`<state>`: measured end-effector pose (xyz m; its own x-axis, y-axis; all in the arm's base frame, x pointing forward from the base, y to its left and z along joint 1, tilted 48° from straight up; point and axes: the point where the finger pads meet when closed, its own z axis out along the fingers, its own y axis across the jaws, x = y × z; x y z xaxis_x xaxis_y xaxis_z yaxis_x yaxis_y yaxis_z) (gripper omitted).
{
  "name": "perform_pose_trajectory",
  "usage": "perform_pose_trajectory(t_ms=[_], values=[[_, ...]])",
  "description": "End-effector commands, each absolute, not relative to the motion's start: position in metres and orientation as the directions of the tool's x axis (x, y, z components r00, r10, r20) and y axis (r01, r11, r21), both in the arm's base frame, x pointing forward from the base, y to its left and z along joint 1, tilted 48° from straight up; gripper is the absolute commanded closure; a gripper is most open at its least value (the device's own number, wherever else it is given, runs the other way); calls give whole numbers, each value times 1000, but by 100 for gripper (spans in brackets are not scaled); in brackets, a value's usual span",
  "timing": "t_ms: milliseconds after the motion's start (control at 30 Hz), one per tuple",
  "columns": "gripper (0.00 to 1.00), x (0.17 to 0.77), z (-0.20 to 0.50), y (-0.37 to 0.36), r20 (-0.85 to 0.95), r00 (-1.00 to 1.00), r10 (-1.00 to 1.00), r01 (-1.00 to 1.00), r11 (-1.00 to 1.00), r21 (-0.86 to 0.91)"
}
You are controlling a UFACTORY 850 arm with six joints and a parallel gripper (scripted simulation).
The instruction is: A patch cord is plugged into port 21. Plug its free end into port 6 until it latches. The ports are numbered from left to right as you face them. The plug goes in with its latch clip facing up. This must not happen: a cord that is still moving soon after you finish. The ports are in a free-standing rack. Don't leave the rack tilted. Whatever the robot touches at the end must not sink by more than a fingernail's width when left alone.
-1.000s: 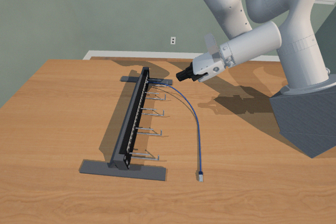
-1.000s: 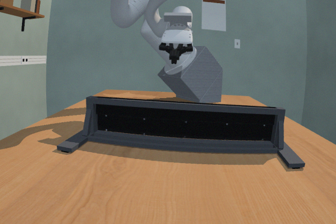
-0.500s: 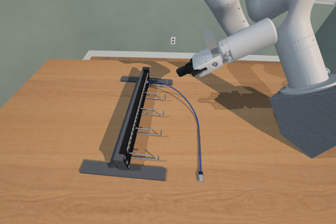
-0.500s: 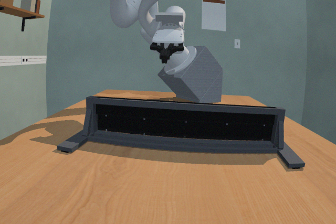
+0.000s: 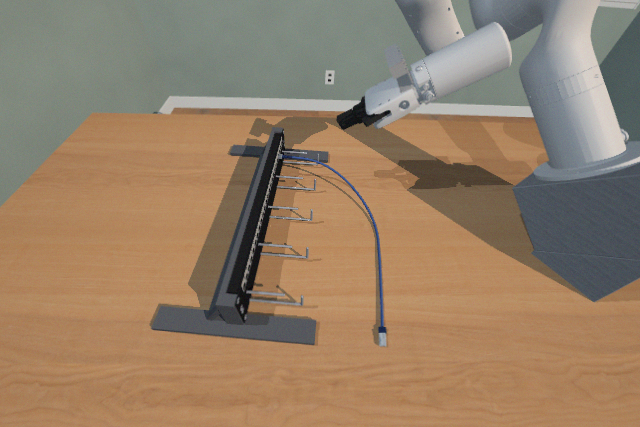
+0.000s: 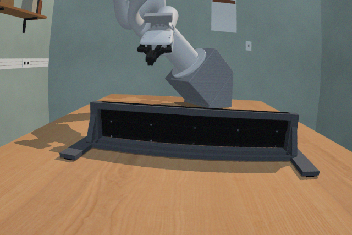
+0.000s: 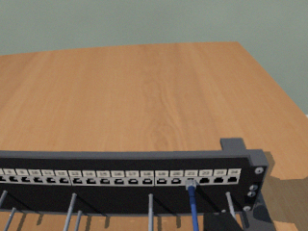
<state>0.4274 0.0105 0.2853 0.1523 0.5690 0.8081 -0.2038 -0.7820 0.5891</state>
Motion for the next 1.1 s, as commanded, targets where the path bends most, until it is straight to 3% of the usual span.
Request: perform_pose_trajectory(t_ms=[0,533,1067], values=[[100,427,288,7,808,152,569,-201,-783,589],[100,430,291,2,808,152,569,-201,-783,589],[100,474,291,-9,808,152,569,-201,-783,589]])
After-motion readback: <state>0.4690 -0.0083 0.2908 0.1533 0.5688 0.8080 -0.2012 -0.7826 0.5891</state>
